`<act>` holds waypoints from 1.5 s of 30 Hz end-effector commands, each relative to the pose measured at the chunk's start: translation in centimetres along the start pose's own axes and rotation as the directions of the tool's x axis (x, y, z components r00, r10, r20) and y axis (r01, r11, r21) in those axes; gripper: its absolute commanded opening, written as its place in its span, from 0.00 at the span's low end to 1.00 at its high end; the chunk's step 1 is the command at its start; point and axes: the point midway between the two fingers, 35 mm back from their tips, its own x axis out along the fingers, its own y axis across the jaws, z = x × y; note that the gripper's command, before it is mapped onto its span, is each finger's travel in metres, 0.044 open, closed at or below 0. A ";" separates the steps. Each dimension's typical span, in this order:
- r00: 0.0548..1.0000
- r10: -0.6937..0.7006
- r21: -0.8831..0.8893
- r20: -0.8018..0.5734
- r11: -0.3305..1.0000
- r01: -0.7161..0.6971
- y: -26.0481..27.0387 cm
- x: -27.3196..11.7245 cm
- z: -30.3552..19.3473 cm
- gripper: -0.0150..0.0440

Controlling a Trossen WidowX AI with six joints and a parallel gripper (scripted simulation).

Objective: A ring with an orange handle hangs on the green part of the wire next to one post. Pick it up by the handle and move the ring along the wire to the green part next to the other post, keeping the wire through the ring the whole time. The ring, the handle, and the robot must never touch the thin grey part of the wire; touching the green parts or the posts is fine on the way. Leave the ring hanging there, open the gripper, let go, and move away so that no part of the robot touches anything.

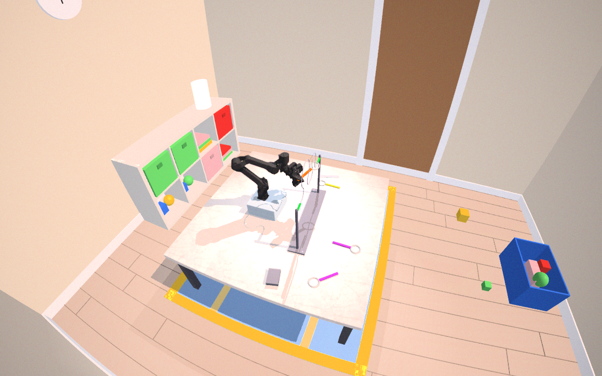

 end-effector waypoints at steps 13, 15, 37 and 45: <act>0.987 0.146 0.283 0.062 0.946 -0.158 5.2 0.1 0.7 0.00; 0.984 0.165 0.318 0.063 0.932 -0.176 5.8 -0.1 0.9 0.00; 0.916 0.378 0.686 0.131 0.633 -0.360 12.1 -3.3 5.0 0.00; 0.886 0.431 0.770 0.171 0.502 -0.393 13.4 -4.7 6.9 0.00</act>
